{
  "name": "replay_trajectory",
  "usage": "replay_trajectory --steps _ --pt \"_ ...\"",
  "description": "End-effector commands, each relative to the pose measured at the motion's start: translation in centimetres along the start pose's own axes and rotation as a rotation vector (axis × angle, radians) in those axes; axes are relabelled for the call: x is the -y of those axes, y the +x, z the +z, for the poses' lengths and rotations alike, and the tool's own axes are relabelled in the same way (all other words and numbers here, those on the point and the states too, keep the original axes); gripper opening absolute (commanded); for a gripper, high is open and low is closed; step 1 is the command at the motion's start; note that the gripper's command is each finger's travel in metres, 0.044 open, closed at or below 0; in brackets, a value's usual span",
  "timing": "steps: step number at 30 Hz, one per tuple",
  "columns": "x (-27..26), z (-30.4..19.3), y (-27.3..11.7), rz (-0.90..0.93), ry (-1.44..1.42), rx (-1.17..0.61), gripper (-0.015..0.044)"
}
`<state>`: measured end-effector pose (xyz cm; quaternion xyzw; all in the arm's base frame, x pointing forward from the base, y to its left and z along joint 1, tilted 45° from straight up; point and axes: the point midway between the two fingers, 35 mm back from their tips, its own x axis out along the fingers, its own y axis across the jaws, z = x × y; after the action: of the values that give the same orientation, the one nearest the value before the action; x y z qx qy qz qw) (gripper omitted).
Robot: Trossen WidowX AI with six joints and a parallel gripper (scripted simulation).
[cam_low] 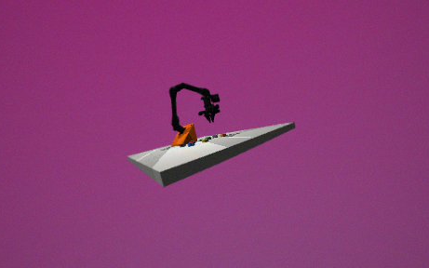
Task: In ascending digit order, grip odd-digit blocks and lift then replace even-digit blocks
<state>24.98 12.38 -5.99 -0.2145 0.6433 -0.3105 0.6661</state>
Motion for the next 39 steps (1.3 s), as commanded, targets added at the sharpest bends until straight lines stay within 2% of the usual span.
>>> replay_trajectory --steps 1,6,10,16,20,25,27,31,35,36,39 --pt "0.0 -0.1 -0.1 0.001 0.004 -0.004 0.0120" --pt "2.2 3.2 -0.5 0.028 0.021 -0.007 0.0120" --pt "7.4 8.3 -0.6 0.054 0.058 -0.004 0.0120" --pt "15.5 12.8 -0.4 0.017 0.025 0.004 0.0120" --pt "19.3 14.0 -0.1 -0.009 0.008 0.001 0.0120" --pt "19.5 14.0 -0.1 -0.010 0.007 0.001 0.0120" --pt "19.4 14.1 0.9 -0.010 0.007 0.001 0.0173" --pt "19.5 14.1 6.9 -0.012 0.008 0.002 0.0278" --pt "19.6 14.0 7.9 -0.014 0.008 0.001 0.0383" --pt "19.6 14.0 7.9 -0.014 0.008 0.001 0.0400" --pt "19.6 14.0 8.2 -0.014 0.007 0.001 0.0400"
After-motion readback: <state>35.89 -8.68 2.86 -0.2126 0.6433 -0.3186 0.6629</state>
